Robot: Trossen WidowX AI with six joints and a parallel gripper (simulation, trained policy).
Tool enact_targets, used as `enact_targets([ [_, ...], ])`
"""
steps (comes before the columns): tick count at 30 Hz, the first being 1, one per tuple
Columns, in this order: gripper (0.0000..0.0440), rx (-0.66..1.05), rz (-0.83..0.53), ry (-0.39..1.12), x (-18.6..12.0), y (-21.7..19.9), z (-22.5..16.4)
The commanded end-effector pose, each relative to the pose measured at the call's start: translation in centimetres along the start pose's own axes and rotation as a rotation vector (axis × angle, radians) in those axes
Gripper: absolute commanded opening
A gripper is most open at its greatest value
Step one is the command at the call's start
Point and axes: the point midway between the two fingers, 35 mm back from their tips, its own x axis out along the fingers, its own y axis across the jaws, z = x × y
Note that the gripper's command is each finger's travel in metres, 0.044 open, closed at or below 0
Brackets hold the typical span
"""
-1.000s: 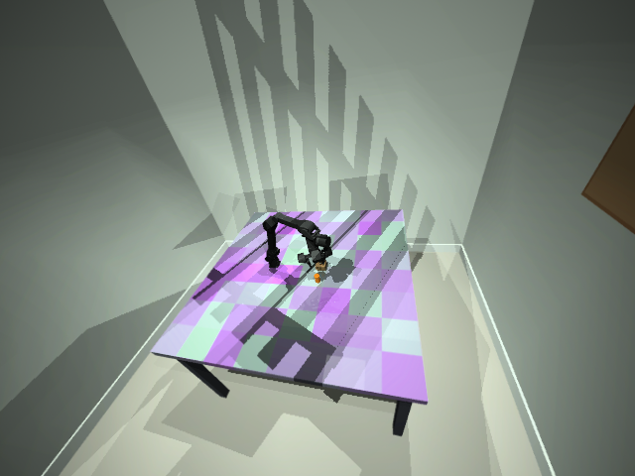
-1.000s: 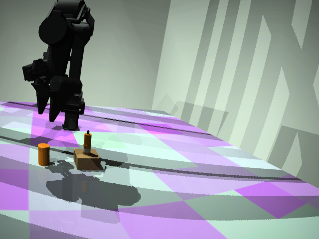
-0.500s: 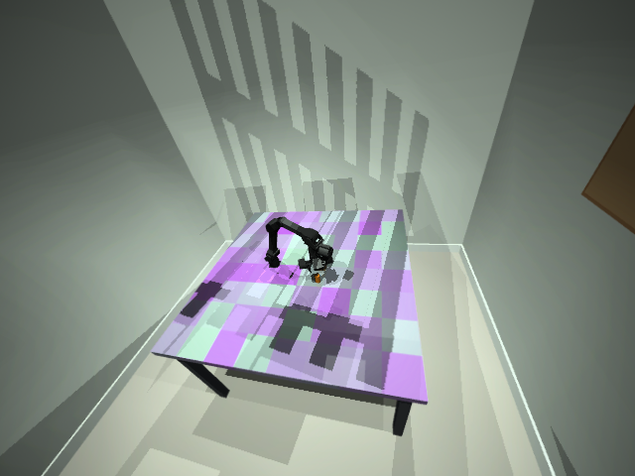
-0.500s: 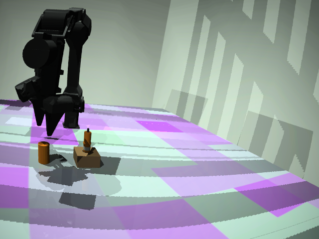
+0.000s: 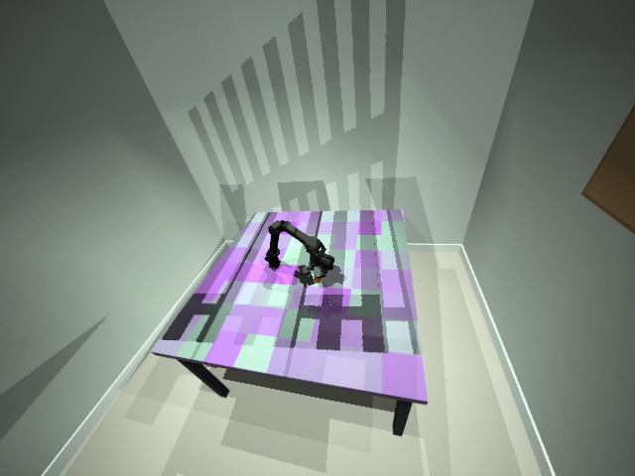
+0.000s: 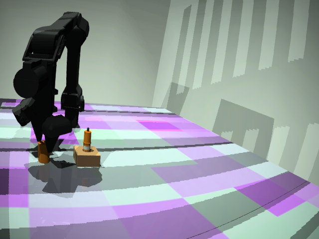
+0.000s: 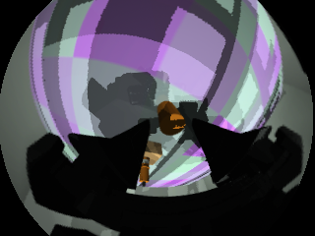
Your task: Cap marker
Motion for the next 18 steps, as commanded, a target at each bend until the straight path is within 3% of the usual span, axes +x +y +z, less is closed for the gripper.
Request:
enact_targets([
  [1, 0.0278, -0.026, -0.004, 0.017, 1.1, 0.0, -0.1],
  [8, 0.0251, -0.067, -0.014, 0.011, 2.3, 0.0, 0.0],
  [10, 0.0221, -0.076, -0.016, 0.003, 2.4, -0.1, 0.0],
  [15, 0.0090, -0.098, -0.016, -0.020, 1.6, -0.1, 0.0],
  [18, 0.0083, -0.112, -0.006, -0.046, 0.6, 0.1, 0.1],
])
